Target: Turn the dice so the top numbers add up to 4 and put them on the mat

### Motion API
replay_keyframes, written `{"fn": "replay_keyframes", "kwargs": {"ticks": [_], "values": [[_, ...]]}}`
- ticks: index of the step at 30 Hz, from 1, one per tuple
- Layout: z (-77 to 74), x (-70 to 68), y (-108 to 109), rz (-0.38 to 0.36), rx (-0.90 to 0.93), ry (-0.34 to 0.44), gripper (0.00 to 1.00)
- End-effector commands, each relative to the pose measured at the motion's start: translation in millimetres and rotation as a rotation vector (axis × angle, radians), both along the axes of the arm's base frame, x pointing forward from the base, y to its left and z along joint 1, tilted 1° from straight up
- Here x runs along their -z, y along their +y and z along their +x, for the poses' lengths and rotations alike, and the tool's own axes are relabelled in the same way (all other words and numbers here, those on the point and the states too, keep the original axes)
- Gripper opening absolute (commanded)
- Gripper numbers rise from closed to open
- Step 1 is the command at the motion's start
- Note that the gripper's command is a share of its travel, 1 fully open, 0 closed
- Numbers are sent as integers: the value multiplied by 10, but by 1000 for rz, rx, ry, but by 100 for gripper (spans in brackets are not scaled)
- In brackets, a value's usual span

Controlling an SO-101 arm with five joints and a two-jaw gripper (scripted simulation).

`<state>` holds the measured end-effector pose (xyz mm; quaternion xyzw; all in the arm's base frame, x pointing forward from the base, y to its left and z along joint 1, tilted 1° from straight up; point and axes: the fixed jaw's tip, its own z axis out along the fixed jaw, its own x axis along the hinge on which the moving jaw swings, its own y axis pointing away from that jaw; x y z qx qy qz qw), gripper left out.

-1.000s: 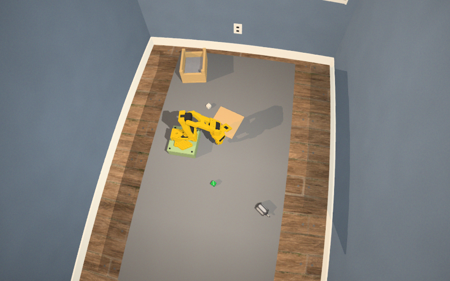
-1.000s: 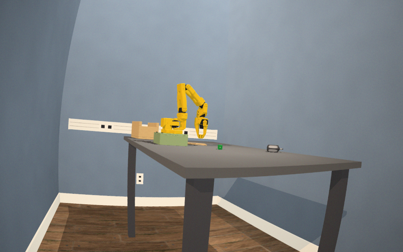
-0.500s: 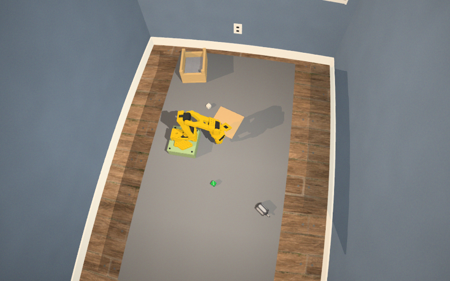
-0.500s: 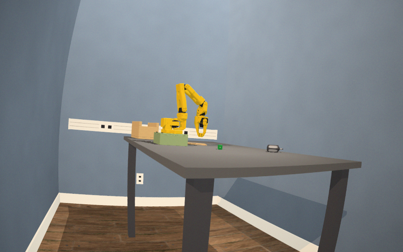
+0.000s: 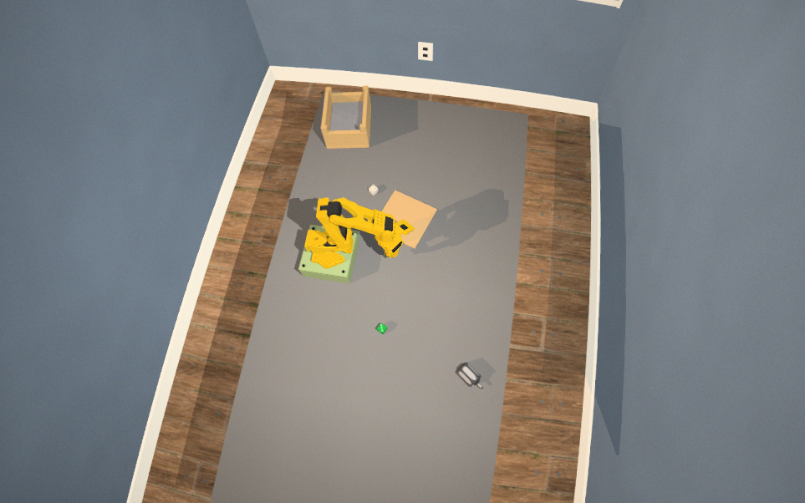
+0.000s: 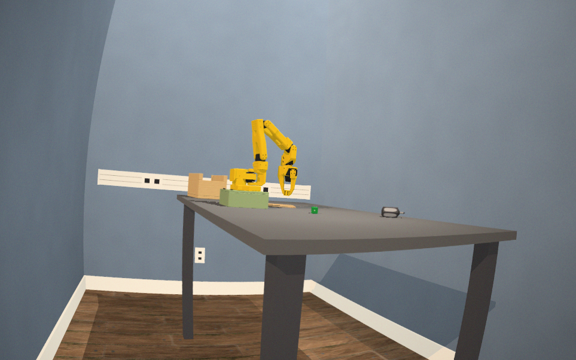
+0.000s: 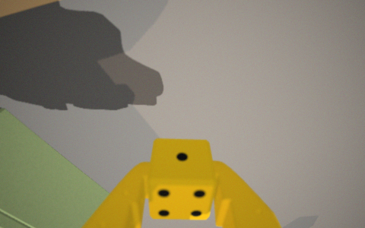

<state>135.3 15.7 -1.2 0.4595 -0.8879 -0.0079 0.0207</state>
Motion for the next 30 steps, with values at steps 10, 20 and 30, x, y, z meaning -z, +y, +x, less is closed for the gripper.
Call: {"fn": "replay_keyframes", "kwargs": {"ticks": [10, 20, 30], "values": [[36, -45, -33, 14, -343, -25, 0], [34, -46, -58, 24, -656, -24, 0], [35, -45, -62, 25, -696, -23, 0]]}}
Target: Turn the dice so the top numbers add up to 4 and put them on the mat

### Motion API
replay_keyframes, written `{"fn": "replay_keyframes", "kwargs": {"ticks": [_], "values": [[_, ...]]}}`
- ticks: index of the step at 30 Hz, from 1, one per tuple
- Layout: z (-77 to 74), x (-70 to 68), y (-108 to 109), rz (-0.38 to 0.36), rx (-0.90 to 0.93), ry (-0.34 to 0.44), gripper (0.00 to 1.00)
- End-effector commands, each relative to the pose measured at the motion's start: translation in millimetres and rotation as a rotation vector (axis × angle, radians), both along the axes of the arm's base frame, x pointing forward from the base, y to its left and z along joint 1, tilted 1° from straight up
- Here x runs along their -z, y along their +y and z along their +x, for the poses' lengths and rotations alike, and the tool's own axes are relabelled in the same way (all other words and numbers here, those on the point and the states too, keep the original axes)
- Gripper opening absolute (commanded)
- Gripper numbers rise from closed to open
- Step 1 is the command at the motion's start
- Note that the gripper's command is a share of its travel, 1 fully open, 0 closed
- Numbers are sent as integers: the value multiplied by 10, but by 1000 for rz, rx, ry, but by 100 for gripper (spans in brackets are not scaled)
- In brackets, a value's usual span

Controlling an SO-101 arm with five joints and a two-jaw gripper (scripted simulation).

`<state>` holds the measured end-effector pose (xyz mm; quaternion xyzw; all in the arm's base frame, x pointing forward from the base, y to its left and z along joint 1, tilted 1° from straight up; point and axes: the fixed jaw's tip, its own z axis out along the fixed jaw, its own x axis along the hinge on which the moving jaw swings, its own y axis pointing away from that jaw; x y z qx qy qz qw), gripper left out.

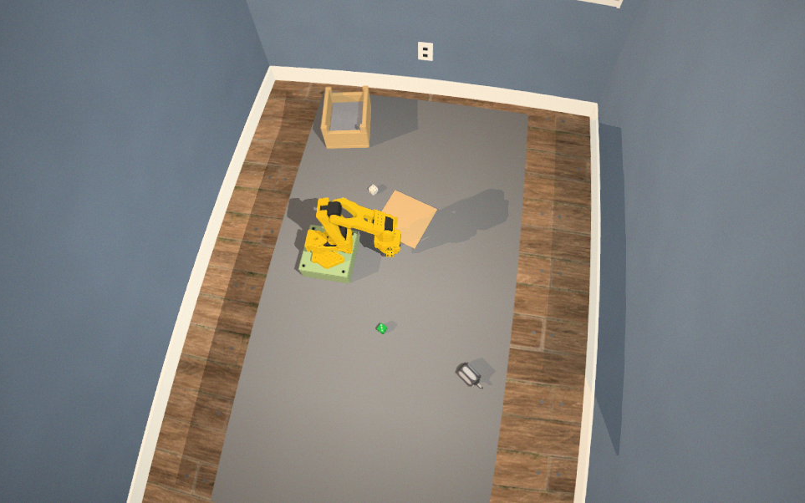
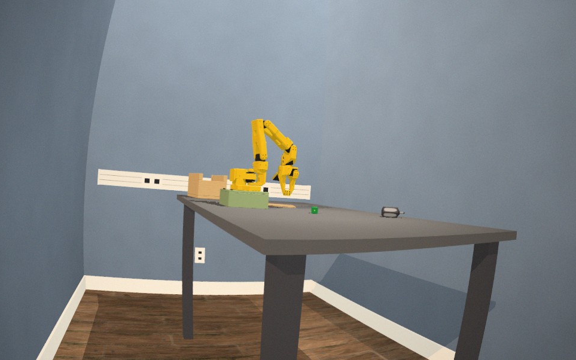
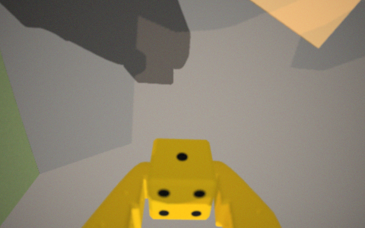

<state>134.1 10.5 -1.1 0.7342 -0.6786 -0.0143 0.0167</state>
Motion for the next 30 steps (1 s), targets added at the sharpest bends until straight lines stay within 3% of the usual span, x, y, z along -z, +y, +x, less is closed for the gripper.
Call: {"fn": "replay_keyframes", "kwargs": {"ticks": [1, 23, 30], "values": [[48, -44, -13, 4, 0, -26, 0], [64, 52, -600, -2, 405, -28, 0], [52, 62, -657, -2, 444, -28, 0]]}}
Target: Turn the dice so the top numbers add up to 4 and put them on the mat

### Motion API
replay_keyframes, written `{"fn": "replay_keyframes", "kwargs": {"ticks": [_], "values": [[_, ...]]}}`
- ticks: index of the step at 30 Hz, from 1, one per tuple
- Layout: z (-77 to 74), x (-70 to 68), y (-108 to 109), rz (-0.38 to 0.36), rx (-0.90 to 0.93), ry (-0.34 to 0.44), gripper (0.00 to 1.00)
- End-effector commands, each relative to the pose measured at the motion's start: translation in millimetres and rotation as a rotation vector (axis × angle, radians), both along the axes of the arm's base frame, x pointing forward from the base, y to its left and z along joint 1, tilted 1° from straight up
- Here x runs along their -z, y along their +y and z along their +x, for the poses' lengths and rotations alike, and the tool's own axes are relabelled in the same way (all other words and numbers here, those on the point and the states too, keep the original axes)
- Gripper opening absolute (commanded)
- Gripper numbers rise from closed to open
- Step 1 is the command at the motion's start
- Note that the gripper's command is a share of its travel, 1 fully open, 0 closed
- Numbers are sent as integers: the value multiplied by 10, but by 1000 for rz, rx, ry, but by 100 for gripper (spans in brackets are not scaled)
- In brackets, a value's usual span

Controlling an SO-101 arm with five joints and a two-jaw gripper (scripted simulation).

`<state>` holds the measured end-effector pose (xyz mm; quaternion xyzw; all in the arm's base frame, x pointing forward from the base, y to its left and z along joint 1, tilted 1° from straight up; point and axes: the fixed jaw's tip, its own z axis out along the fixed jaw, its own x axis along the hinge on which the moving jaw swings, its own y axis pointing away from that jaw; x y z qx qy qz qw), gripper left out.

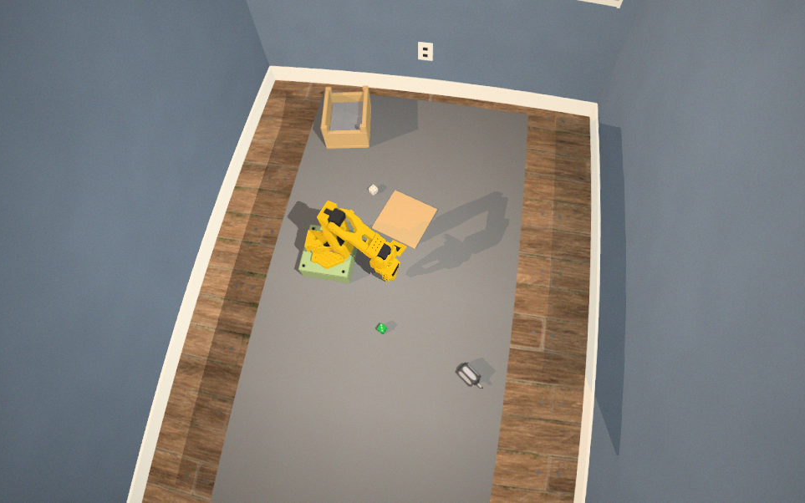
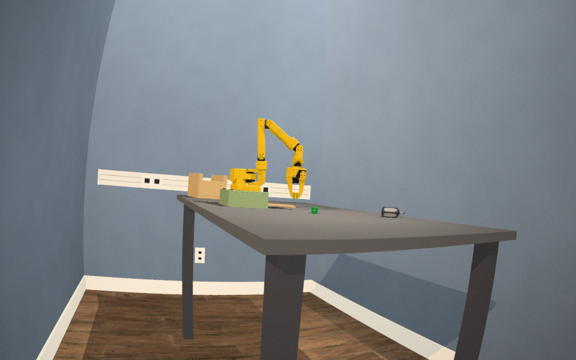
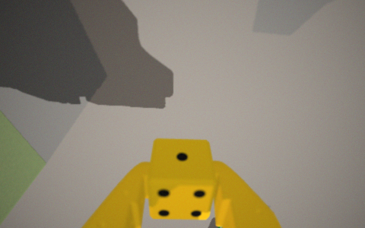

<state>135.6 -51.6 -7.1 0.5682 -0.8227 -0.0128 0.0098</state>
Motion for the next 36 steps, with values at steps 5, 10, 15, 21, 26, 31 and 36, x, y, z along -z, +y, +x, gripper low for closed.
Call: {"fn": "replay_keyframes", "kwargs": {"ticks": [5, 10, 15, 21, 26, 31, 36], "values": [[37, 2, -36, -4, 4, -16, 0], [37, 2, -36, -4, 4, -16, 0], [37, 2, -36, -4, 4, -16, 0], [54, 7, -43, -8, 4, -25, 0], [54, 7, -43, -8, 4, -25, 0], [54, 7, -43, -8, 4, -25, 0], [54, 7, -43, -8, 4, -25, 0]]}}
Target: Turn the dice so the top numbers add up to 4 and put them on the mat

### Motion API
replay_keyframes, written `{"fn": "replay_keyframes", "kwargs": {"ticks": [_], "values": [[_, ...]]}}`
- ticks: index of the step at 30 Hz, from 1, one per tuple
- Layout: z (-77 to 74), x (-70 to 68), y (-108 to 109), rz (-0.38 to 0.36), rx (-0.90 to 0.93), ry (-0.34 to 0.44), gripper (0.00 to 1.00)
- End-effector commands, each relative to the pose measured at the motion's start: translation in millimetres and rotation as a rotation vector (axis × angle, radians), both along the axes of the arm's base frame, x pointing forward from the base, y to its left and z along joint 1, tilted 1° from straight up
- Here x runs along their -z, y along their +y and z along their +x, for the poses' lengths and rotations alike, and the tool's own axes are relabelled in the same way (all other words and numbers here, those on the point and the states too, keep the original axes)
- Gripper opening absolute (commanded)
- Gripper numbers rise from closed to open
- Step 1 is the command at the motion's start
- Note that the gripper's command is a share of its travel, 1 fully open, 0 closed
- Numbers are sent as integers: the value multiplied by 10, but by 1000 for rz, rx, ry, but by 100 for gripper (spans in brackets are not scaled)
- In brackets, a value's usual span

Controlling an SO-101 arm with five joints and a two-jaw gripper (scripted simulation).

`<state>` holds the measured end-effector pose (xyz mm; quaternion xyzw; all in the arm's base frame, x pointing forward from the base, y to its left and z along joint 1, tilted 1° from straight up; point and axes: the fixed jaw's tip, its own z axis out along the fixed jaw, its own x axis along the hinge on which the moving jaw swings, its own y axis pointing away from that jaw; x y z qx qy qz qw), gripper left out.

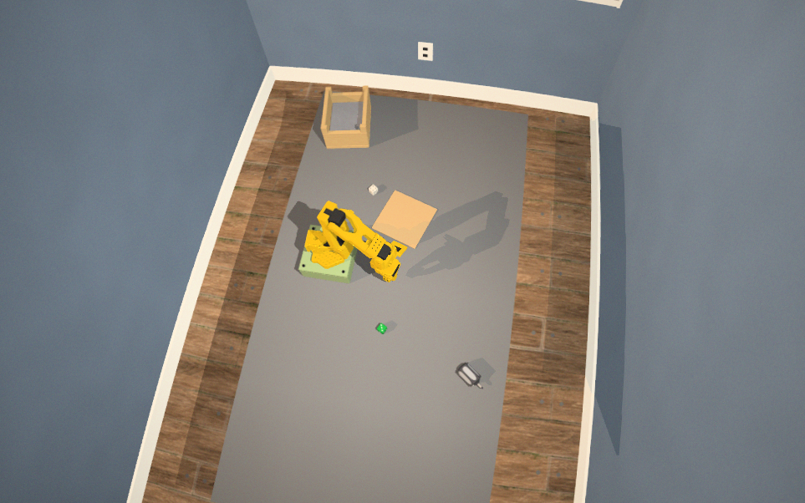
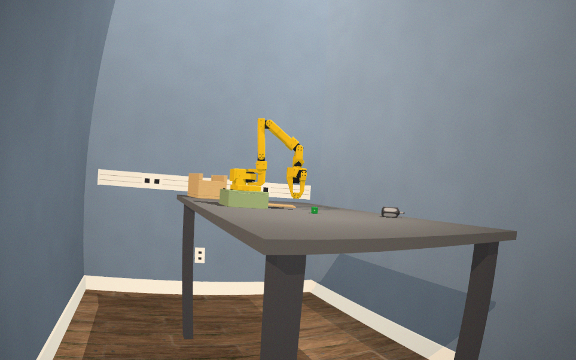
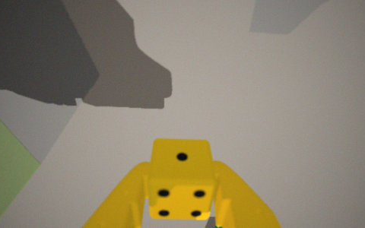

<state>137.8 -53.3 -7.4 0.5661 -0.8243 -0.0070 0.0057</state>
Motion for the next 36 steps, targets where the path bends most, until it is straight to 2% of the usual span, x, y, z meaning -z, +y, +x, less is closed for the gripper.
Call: {"fn": "replay_keyframes", "kwargs": {"ticks": [1, 36], "values": [[32, 4, -26, -3, -2, -12, 0], [30, 126, -26, -3, -2, -12, 0]]}}
